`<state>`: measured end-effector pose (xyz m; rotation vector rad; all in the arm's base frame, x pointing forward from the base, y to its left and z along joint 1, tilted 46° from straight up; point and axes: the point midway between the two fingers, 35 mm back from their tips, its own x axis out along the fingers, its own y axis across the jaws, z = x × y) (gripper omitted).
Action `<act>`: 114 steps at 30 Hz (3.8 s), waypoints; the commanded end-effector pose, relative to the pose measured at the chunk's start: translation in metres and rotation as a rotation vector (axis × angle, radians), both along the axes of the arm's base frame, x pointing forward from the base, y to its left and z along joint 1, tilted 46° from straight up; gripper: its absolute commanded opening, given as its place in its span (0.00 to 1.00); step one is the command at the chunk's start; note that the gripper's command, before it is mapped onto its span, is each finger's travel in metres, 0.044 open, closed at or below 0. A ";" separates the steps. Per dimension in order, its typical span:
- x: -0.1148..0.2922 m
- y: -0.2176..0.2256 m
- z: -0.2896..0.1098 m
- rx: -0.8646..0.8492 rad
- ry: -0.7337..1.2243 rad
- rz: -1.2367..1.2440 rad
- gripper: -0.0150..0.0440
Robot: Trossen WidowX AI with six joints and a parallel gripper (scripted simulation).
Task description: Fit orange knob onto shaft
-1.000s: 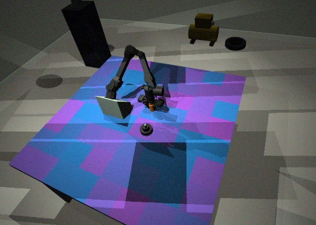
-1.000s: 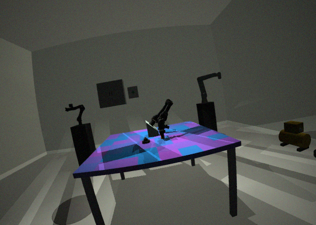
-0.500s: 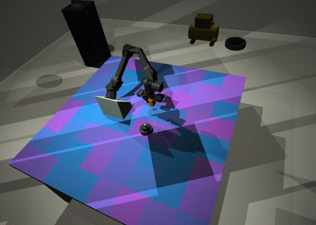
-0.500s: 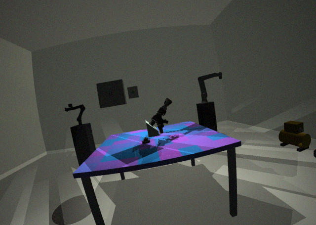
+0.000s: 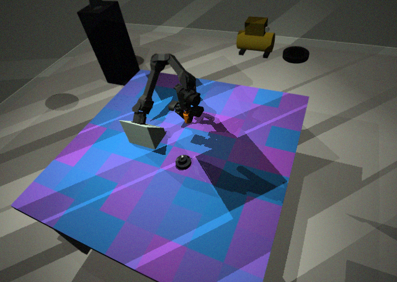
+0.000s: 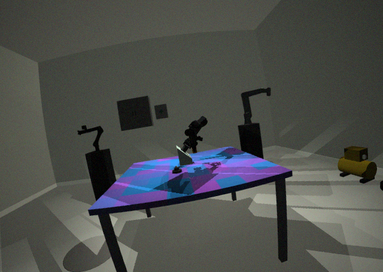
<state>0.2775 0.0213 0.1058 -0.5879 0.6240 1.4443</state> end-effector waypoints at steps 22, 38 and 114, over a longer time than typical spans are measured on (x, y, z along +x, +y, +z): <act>-0.013 -0.024 0.026 -0.016 -0.255 -0.266 0.25; -0.023 -0.042 0.047 -0.029 -0.454 -0.477 0.25; -0.033 -0.047 0.056 -0.039 -0.659 -0.680 0.25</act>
